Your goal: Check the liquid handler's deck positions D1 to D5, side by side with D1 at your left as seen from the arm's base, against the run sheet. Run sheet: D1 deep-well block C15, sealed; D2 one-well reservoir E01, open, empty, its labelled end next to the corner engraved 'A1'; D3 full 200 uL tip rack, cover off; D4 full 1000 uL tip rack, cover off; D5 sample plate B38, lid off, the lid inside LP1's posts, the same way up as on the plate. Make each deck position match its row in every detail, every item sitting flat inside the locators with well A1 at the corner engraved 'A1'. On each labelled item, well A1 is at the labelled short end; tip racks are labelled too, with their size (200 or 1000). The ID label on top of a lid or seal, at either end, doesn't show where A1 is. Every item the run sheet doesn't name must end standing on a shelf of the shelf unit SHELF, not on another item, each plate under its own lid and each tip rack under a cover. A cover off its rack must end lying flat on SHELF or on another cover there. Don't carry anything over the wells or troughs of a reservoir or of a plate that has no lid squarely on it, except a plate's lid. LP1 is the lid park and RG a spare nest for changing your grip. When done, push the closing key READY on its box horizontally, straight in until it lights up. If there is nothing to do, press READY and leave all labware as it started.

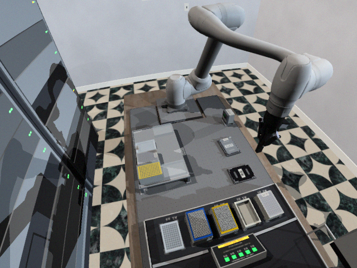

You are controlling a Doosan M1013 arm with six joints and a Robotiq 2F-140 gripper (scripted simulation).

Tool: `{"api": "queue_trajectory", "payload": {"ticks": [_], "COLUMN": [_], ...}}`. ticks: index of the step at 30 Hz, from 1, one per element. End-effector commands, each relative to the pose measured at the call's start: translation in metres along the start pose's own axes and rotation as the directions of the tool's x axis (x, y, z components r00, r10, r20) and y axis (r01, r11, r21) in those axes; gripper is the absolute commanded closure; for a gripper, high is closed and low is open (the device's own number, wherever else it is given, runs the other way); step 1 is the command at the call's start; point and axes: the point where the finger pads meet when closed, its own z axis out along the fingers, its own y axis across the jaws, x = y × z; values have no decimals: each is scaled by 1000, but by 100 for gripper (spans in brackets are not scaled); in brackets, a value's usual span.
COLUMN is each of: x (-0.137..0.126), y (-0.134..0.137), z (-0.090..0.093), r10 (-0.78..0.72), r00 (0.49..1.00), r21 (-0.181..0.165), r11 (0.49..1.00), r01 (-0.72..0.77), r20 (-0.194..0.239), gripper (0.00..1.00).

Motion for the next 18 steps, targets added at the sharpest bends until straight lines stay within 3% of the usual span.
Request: {"api": "queue_trajectory", "payload": {"ticks": [1,18], "x": [1,3], "y": [-19,-94], "z": [-1,-1], "r10": [0,0], "r00": [1000,1000], "r21": [-3,-3], "r11": [1000,1000], "r01": [0,0], "r20": [-1,-1], "gripper": [90,90]}}
